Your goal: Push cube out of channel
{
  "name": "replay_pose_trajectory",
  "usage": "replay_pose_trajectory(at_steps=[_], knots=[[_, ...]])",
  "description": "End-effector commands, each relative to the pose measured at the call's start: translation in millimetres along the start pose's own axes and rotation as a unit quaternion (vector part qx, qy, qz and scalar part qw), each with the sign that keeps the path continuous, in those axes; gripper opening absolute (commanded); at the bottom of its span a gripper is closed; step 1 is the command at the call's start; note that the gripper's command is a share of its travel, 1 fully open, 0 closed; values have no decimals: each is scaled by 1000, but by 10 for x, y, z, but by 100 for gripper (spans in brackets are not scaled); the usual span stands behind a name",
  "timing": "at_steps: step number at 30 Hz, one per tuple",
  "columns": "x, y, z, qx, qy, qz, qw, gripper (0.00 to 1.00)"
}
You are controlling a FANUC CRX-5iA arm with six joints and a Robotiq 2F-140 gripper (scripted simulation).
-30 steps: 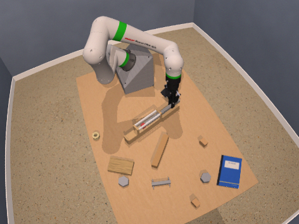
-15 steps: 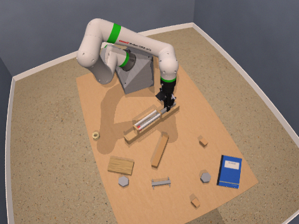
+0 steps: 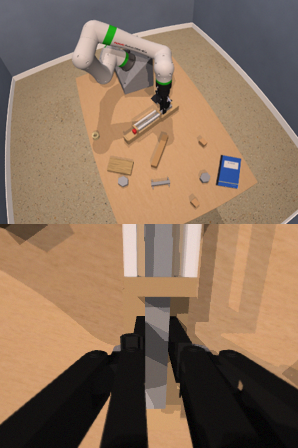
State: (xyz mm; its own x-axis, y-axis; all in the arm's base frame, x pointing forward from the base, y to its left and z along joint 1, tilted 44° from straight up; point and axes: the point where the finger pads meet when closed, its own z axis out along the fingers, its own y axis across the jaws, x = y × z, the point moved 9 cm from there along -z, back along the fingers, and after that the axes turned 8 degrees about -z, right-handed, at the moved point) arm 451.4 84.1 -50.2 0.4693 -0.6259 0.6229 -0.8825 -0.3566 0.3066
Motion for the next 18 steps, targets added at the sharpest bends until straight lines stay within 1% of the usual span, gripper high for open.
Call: replay_pose_trajectory(at_steps=[1, 18], knots=[[64, 2, -10, 1, 0, 0, 1000, 10], [164, 15, -10, 1, 0, 0, 1000, 10]])
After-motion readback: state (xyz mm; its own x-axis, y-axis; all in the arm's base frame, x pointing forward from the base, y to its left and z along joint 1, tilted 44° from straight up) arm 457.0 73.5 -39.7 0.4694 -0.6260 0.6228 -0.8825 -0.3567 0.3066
